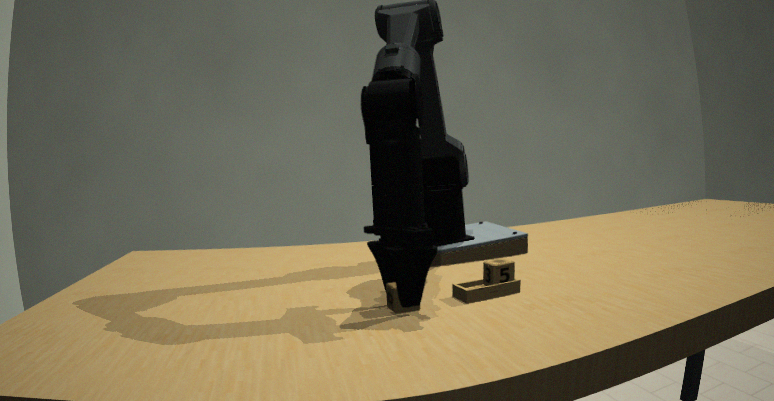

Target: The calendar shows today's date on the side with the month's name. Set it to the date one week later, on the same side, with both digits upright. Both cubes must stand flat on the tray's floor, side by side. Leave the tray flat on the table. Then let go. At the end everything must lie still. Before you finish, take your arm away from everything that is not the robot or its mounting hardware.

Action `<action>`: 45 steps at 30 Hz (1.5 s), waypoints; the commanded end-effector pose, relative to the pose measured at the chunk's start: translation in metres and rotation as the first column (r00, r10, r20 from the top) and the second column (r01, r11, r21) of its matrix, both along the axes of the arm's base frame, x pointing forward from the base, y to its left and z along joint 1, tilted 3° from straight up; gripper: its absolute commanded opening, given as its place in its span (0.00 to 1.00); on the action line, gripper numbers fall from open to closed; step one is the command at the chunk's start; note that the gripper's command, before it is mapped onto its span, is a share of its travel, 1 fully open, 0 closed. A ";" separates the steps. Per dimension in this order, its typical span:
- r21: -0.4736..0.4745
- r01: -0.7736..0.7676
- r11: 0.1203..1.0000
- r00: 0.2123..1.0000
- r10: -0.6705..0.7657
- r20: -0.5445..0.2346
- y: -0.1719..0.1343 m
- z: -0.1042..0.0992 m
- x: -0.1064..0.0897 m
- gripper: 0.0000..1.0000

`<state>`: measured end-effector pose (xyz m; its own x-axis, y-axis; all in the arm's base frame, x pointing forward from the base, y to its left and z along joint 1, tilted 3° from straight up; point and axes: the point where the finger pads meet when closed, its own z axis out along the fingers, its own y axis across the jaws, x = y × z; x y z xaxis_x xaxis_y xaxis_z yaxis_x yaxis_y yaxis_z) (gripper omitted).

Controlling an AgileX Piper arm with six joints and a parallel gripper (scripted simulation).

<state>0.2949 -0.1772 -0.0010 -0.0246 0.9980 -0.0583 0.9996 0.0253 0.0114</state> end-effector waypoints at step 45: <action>0.000 0.001 1.000 1.000 -0.001 -0.002 0.000 -0.001 -0.001 0.38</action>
